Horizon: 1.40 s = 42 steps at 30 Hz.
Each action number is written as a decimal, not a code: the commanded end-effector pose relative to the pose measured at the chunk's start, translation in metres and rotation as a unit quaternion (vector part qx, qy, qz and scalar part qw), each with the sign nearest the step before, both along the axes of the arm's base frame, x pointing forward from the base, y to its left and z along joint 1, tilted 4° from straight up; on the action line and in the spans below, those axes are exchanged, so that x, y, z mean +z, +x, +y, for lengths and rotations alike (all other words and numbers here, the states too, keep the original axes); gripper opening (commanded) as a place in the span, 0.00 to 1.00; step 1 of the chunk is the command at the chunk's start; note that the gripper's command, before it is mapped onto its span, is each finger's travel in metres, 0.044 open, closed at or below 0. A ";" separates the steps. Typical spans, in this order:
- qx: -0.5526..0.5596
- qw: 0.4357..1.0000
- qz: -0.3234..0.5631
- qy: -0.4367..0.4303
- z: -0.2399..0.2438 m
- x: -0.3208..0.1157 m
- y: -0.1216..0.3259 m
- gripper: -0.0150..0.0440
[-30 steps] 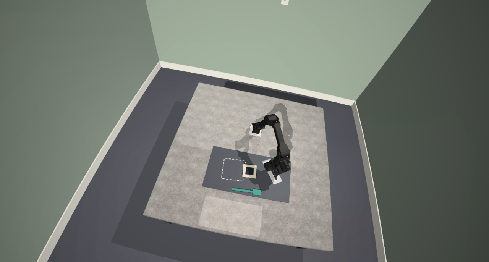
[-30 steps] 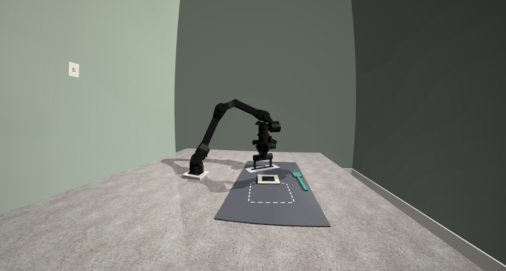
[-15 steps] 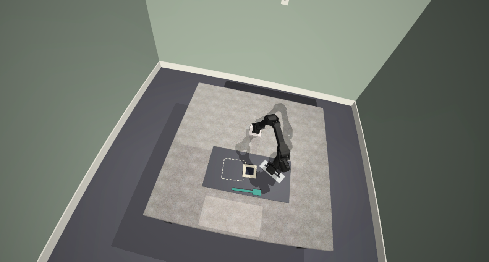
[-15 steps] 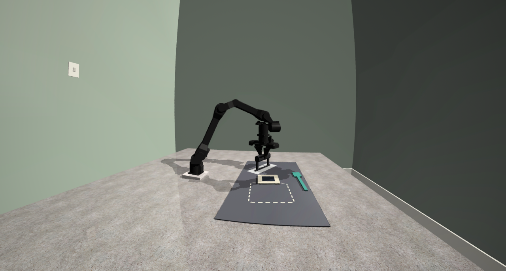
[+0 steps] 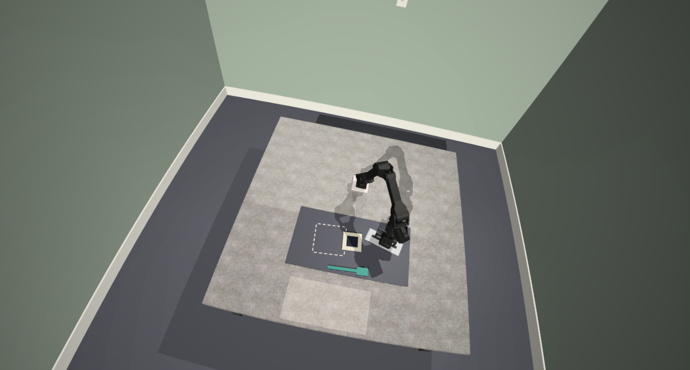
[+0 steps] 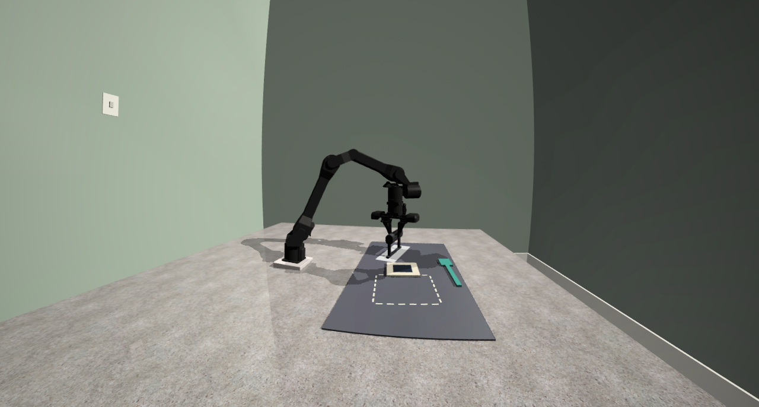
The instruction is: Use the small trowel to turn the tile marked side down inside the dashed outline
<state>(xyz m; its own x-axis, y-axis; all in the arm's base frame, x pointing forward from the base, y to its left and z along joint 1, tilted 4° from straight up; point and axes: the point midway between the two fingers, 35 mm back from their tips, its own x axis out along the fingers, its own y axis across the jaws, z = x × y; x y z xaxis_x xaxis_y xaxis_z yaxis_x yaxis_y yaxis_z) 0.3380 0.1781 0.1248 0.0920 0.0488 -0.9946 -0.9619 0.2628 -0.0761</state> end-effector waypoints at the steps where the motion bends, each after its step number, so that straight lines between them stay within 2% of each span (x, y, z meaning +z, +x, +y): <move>1: 0.008 1.000 -0.001 -0.001 0.000 0.000 0.000 0.61; 4: 0.008 1.000 -0.001 -0.001 0.000 0.000 0.000 0.71; 22: 0.008 1.000 -0.001 -0.001 0.000 0.000 0.000 0.71; 27: 0.018 1.000 -0.001 -0.002 -0.004 0.042 -0.007 0.71; 34: 0.018 1.000 -0.001 -0.002 -0.004 0.044 -0.007 0.71; 42: -0.094 0.996 0.005 0.008 -0.004 0.044 -0.007 0.71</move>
<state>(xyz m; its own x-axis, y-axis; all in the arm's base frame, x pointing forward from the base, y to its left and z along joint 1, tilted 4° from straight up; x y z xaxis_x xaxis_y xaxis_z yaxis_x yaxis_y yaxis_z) 0.3302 0.1740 0.1673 0.0881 0.0466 -0.9950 -0.9344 0.3501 -0.0663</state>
